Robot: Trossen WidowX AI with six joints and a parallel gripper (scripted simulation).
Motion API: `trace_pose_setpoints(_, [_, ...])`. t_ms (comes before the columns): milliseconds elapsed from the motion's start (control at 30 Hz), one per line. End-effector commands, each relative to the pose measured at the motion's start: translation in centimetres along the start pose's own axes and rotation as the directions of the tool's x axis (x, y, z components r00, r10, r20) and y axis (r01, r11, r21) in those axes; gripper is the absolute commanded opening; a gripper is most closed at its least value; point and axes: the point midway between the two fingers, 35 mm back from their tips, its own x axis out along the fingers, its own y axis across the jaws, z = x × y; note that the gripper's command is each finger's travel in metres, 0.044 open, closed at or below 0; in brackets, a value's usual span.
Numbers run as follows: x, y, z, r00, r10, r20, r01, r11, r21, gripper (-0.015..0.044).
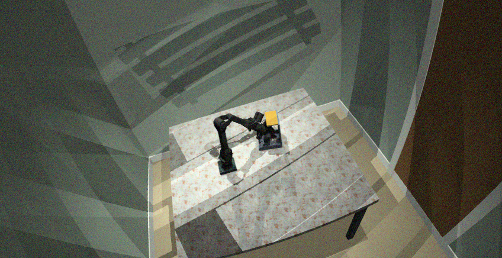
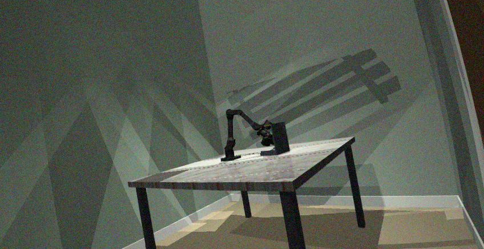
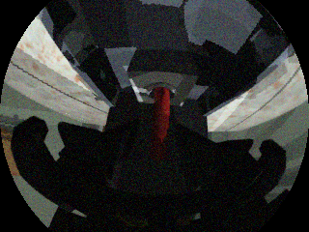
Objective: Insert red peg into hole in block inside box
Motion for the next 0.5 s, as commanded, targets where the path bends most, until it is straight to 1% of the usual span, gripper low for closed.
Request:
trace_pose_setpoints(0, [-0.8,0.0,0.7,1.0,0.002,0.005,-0.002,1.0,0.0,0.022])
trace_pose_setpoints(467, [-4.0,0.2,3.3,1.0,0.002,0.019,-0.002,1.0,-0.005,0.022])
